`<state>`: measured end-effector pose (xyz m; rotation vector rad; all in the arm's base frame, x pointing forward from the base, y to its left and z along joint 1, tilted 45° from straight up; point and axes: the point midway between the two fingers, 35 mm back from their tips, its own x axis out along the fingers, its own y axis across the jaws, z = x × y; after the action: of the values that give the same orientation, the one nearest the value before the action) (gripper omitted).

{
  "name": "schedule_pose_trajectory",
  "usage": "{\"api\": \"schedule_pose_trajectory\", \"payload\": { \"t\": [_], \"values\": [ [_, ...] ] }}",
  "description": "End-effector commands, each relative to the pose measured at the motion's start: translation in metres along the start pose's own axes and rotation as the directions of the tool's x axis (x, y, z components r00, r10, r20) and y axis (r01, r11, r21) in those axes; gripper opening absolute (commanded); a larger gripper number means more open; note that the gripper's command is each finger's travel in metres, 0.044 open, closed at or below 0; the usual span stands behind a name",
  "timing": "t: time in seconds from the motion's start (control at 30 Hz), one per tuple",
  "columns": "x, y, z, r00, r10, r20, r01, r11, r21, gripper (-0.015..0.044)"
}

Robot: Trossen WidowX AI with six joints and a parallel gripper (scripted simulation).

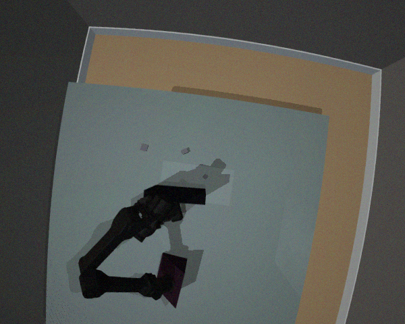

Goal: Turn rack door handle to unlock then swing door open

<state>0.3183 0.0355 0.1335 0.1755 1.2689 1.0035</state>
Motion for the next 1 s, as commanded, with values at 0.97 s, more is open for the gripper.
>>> {"api": "schedule_pose_trajectory", "payload": {
  "t": [0.97],
  "values": [
    [0.0005,0.0,0.0001,1.0,0.002,0.001,0.001,-0.017,-1.0,0.0013]
  ]
}}
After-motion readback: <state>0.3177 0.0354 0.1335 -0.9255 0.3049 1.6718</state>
